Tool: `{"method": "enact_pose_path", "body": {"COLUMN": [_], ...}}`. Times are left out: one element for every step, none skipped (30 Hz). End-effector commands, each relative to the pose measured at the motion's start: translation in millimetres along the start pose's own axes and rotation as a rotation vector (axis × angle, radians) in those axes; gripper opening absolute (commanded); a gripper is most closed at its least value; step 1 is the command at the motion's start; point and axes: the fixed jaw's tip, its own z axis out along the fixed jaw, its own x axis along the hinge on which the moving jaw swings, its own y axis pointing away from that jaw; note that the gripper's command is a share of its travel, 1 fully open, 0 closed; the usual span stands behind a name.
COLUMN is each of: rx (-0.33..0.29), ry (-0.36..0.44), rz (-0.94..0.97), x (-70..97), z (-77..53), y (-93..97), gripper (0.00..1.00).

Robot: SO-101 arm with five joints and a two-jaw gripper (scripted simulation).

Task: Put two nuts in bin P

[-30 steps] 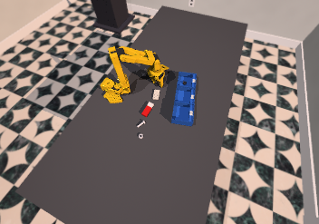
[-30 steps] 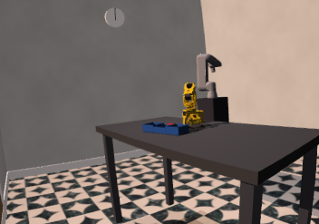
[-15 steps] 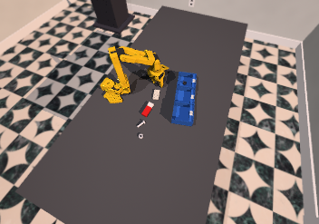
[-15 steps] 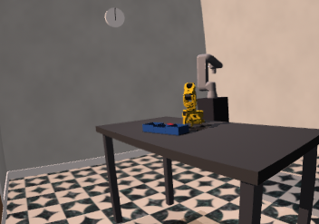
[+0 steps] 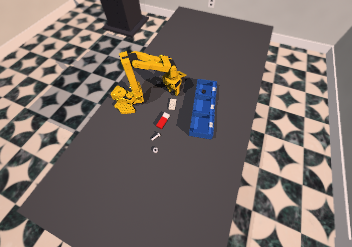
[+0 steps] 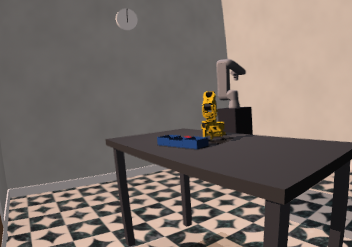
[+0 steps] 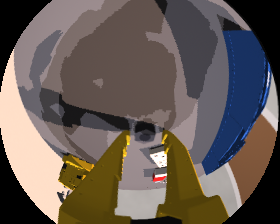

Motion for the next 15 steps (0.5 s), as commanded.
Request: {"method": "enact_pose_path", "body": {"rx": [0.007,0.007,0.007,0.007,0.007,0.007,0.007,0.007,0.007,0.007,0.007,0.007,0.007,0.007,0.007], "ry": [-0.012,-0.012,-0.012,-0.012,-0.012,-0.012,-0.012,-0.012,-0.012,-0.012,-0.012,-0.012,-0.012,-0.012,-0.012], "rz": [-0.015,-0.015,-0.015,-0.015,-0.015,-0.015,-0.015,-0.015,-0.015,-0.015,-0.015,-0.015,-0.015,-0.015,-0.015], "x": [-2.3,-2.3,-2.3,-2.3,-2.3,-2.3,-2.3,-2.3,-2.3,-2.3,-2.3,-2.3,-2.3,-2.3,-2.3], "z": [-1.1,-1.1,-1.1,-1.1,-1.1,-1.1,-1.1,-1.1,-1.1,-1.1,-1.1,-1.1,-1.1,-1.1,-1.1], "y": [0.2,0.2,0.2,0.2,0.2,0.2,0.2,0.2,0.2,0.2,0.2,0.2,0.2,0.2,0.2], "gripper": [0.14,0.13,0.12,0.11,0.10,0.09,0.08,0.07,0.06,0.06,0.06,0.06,0.05,0.04,0.03]}}
